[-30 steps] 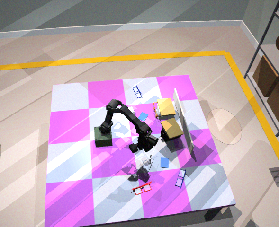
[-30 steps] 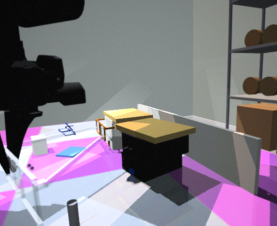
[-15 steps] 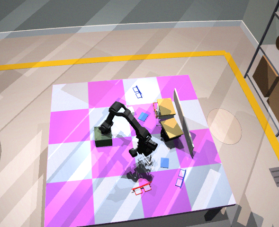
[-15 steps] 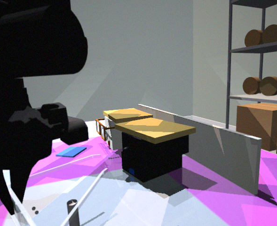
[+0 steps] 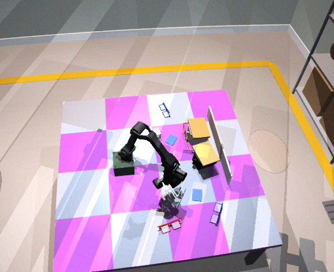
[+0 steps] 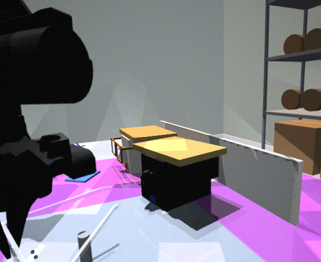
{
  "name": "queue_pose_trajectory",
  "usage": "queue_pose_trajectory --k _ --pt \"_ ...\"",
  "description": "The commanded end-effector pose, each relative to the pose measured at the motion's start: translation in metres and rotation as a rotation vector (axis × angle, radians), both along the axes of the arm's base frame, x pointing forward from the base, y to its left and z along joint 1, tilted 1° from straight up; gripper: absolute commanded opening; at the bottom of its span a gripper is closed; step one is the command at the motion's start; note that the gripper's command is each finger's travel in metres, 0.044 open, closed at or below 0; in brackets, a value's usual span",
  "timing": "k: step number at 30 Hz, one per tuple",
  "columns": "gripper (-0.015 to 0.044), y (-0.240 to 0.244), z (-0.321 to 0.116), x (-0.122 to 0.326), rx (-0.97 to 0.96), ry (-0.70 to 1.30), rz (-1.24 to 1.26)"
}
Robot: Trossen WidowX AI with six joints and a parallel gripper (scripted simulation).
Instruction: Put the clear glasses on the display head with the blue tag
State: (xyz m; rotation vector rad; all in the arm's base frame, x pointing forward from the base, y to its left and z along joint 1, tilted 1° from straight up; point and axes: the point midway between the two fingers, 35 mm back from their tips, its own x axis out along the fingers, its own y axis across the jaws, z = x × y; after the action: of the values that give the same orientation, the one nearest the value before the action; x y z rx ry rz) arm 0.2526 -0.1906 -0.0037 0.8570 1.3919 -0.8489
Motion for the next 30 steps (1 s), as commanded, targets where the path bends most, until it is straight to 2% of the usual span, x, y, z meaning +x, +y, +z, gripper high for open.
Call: queue_pose_trajectory --k 1,30 --pt "0.0000 0.001 0.000 -0.002 -0.002 0.000 0.005" --pt "0.0000 0.008 0.000 -0.015 -0.002 0.001 0.005"
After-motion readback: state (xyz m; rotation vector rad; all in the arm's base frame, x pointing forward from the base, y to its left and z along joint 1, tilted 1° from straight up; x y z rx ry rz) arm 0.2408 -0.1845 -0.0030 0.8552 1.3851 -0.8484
